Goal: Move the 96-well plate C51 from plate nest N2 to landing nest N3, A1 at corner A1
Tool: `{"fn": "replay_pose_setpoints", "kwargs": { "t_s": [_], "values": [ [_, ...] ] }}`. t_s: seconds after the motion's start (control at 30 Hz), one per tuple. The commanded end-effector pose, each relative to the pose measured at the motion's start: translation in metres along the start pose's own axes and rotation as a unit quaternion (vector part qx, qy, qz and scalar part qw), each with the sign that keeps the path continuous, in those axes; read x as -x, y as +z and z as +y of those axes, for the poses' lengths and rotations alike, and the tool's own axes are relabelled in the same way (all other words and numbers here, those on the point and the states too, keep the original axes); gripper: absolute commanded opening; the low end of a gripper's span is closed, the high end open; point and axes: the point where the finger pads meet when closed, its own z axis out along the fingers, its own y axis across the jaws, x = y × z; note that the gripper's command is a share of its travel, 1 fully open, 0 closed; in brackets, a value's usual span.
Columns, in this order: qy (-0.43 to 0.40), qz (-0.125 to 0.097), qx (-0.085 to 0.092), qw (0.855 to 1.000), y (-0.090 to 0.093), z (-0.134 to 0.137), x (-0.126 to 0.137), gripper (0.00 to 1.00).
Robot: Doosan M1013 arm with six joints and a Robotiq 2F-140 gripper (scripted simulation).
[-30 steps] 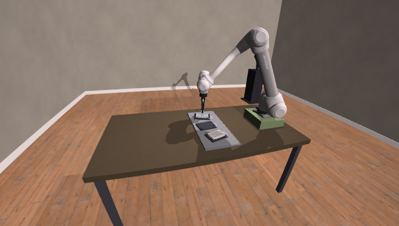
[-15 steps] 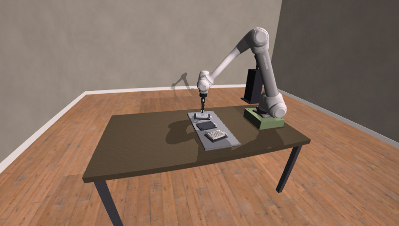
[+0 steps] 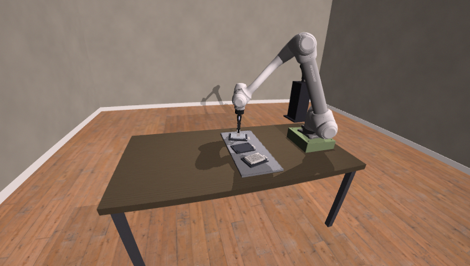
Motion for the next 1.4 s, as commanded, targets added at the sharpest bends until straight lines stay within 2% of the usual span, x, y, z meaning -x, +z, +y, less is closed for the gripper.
{"fn": "replay_pose_setpoints", "kwargs": {
  "t_s": [0.0,1.37],
  "values": [
    [-0.001,0.0,0.001,1.0,0.001,-0.0032,0.0007,0.66],
    [-0.001,0.0,0.001,1.0,0.0068,-0.0032,0.0008,0.66]
  ]
}}
